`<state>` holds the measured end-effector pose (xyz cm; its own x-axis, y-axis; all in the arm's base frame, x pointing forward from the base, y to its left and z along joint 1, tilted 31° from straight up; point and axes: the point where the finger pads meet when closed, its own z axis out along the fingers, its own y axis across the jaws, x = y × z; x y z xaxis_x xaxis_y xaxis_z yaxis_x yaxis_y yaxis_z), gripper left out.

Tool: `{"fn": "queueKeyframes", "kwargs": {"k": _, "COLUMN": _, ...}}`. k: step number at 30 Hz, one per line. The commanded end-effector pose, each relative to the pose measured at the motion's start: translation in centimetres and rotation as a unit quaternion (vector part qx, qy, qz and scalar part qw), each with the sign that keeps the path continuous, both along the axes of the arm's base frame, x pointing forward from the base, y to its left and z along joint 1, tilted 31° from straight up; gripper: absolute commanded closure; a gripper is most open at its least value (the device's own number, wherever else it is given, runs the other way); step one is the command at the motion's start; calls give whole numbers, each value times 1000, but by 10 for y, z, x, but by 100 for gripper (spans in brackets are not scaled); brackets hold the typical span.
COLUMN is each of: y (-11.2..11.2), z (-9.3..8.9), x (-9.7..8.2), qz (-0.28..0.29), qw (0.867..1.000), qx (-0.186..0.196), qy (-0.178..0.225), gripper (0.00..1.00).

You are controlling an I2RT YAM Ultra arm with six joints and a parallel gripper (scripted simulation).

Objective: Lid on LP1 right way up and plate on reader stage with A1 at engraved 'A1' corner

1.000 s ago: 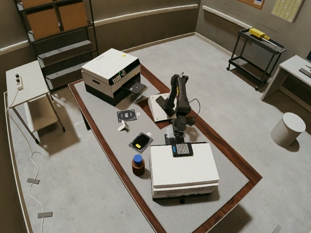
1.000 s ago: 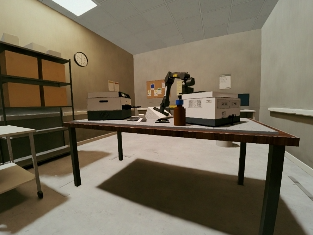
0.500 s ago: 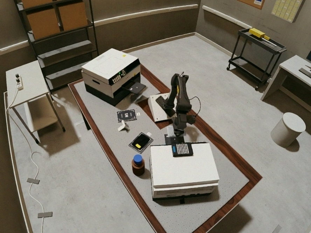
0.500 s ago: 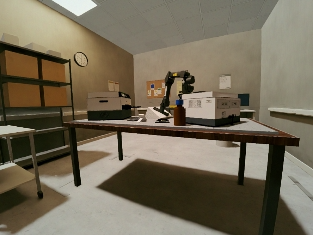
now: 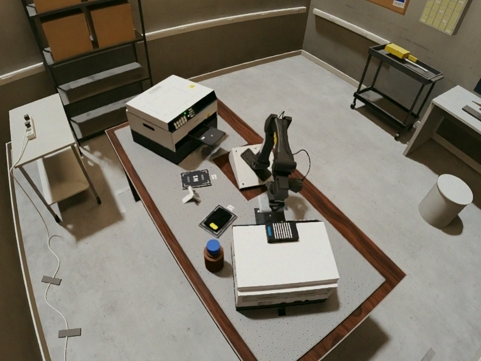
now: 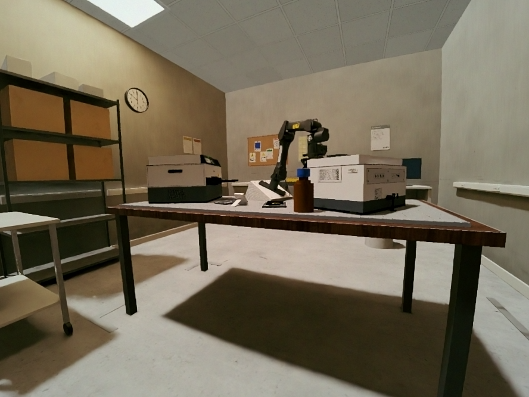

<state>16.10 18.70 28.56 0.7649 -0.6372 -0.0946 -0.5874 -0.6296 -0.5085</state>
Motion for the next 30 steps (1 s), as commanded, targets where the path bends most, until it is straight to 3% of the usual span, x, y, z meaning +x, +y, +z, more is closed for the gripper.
{"fn": "queueKeyframes", "kwargs": {"k": 1, "y": 0, "z": 25, "x": 1, "qz": -1, "qw": 999, "qx": 37, "qy": -30, "gripper": 14}}
{"fn": "queueKeyframes", "kwargs": {"k": 12, "y": -4, "z": 21, "x": -3, "qz": -7, "qw": 999, "qx": 27, "qy": -16, "gripper": 14}}
{"fn": "queueKeyframes", "kwargs": {"k": 13, "y": -8, "z": 18, "x": -6, "qz": 14, "qw": 1000, "qx": 11, "qy": -20, "gripper": 14}}
{"fn": "queueKeyframes", "kwargs": {"k": 14, "y": 2, "z": 5, "x": 8, "qz": -9, "qw": 1000, "qx": 8, "qy": -3, "gripper": 14}}
{"fn": "queueKeyframes", "kwargs": {"k": 15, "y": 3, "z": 8, "x": 11, "qz": -15, "qw": 1000, "qx": 14, "qy": -5, "gripper": 14}}
{"fn": "queueKeyframes", "kwargs": {"k": 18, "y": 1, "z": 8, "x": 19, "qz": -32, "qw": 999, "qx": 16, "qy": -1, "gripper": 14}}
{"fn": "queueKeyframes", "kwargs": {"k": 22, "y": -7, "z": 13, "x": 17, "qz": -43, "qw": 999, "qx": 23, "qy": -5, "gripper": 14}}
{"fn": "queueKeyframes", "kwargs": {"k": 24, "y": -4, "z": 4, "x": 28, "qz": -54, "qw": 998, "qx": 12, "qy": 11, "gripper": 14}}
{"fn": "queueKeyframes", "kwargs": {"k": 30, "y": -10, "z": 2, "x": 43, "qz": -87, "qw": 996, "qx": 14, "qy": 18, "gripper": 14}}
